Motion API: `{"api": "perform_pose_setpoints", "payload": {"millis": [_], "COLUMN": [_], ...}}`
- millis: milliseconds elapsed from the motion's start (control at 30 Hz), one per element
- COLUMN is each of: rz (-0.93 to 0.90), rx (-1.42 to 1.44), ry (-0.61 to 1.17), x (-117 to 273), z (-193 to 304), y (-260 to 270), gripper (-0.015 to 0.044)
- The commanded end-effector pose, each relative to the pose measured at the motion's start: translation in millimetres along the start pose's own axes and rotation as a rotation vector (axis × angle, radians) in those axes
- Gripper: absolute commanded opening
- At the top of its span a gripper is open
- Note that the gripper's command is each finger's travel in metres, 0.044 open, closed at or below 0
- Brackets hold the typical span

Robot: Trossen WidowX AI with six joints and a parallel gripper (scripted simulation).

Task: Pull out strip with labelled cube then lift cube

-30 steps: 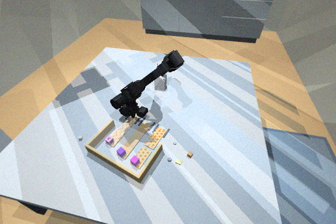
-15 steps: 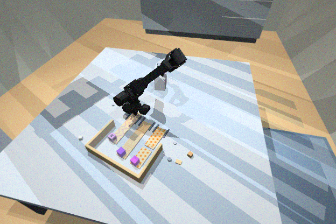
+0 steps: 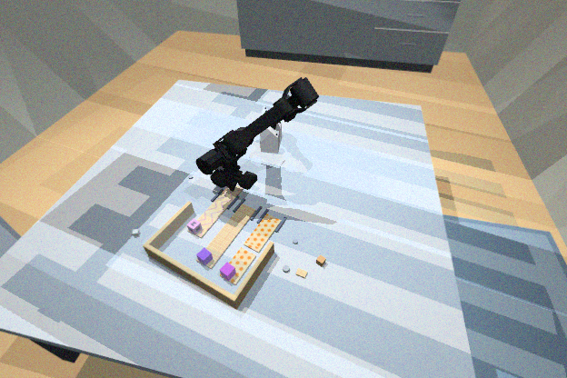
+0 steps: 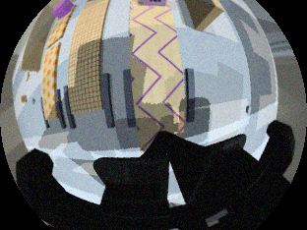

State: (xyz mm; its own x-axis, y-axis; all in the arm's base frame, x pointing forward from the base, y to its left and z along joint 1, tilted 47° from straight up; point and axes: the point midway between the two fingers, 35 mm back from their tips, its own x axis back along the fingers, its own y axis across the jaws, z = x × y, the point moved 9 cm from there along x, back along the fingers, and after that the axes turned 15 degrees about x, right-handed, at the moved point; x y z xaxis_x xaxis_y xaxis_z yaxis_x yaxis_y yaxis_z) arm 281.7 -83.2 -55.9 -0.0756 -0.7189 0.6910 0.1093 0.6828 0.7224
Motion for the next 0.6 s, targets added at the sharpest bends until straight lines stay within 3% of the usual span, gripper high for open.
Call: {"api": "perform_pose_setpoints", "payload": {"millis": [0, 567], "rz": [-0.003, -0.003], "rx": [-0.008, -0.009], "ry": [0.022, 0.023], "x": [-4.8, -4.5], "z": [11.0, 34.6], "y": [1.6, 8.3], "gripper": [0.0000, 0.0000]}}
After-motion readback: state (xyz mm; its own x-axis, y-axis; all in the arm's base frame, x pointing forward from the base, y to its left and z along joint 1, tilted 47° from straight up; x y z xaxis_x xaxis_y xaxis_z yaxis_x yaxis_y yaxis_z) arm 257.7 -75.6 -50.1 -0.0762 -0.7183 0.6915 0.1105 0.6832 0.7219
